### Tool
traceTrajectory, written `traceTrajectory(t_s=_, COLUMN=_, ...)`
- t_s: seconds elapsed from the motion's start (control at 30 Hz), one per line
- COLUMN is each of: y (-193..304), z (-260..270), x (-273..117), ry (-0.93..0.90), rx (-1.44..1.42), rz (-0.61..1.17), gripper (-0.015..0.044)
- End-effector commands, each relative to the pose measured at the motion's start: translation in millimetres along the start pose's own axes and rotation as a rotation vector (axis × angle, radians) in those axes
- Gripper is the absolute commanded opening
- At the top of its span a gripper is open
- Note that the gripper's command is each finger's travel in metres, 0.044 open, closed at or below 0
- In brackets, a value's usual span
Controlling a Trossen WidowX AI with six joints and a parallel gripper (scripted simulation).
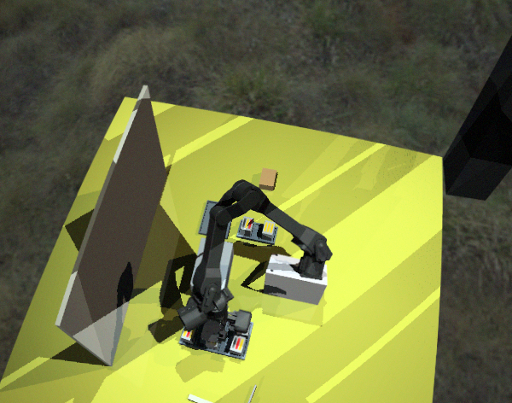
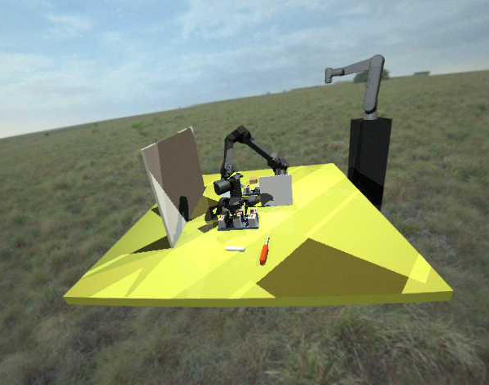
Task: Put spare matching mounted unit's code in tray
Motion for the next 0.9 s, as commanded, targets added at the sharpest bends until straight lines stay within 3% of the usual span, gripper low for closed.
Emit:
traceTrajectory(t_s=0.0, y=0.5, z=1.2, x=7.3, ry=0.003, rx=-0.004, rz=0.003, gripper=0.03)
traceTrajectory(t_s=0.2, y=0.6, z=1.3, x=8.3, ry=0.003, rx=-0.004, rz=0.004, gripper=0.03)
traceTrajectory(t_s=0.37, y=0.7, z=1.2, x=7.1, ry=-0.002, rx=-0.001, rz=0.003, gripper=0.0169)
traceTrajectory(t_s=0.63, y=0.7, z=1.2, x=7.1, ry=-0.002, rx=-0.001, rz=0.003, gripper=0.0115)
traceTrajectory(t_s=0.77, y=0.7, z=1.2, x=7.1, ry=-0.002, rx=-0.001, rz=0.003, gripper=0.001)
traceTrajectory(t_s=0.87, y=0.7, z=1.2, x=7.1, ry=-0.002, rx=-0.001, rz=0.003, gripper=0.0)
Point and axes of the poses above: the point midway between the two fingers, 35 mm back from their tips, its own x axis out along the fingers, its own z axis across the jaws, y = z × x, the point moved 10 cm from there along -x, back along the fingers, and after that the axes turned 6 degrees about x, right-handed, at the moved point
